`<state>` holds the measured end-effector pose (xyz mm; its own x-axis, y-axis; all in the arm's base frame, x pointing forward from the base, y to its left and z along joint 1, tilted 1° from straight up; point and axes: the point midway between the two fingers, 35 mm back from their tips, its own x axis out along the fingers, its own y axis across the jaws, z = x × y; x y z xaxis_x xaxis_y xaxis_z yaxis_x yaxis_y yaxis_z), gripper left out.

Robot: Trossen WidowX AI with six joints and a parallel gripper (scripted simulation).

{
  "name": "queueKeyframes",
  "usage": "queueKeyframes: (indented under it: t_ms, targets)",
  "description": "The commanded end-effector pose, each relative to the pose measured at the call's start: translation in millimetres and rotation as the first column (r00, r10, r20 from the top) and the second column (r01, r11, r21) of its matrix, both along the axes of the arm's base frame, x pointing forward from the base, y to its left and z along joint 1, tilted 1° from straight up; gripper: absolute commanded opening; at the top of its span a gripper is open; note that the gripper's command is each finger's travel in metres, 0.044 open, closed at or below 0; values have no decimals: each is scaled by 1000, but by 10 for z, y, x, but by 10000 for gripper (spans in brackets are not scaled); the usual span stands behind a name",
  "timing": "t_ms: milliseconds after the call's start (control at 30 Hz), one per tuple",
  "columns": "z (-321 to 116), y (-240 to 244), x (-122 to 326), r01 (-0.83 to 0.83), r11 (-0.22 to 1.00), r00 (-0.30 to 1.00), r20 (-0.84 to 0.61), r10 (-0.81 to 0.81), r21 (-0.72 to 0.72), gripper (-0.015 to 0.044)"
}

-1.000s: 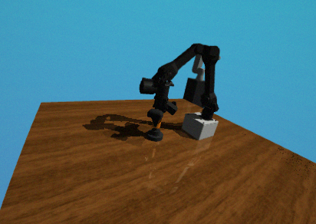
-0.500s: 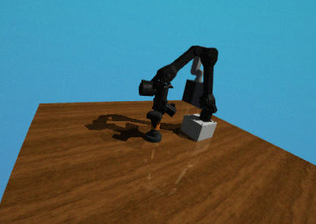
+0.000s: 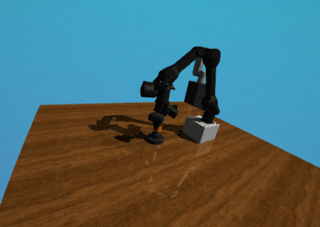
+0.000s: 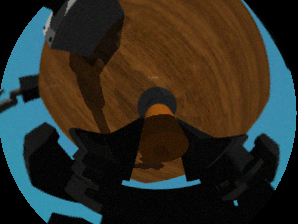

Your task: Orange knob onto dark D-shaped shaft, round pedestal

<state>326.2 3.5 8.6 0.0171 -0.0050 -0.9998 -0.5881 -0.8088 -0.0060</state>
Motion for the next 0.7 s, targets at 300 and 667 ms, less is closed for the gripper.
queueKeyframes:
  t_ms: [300, 667]
  targets:
    - [51, -1, 40, -201, 980, 980, 1, 201, -6, 0]
    - [16, 0, 29, -211, 977, 977, 1, 211, -6, 0]
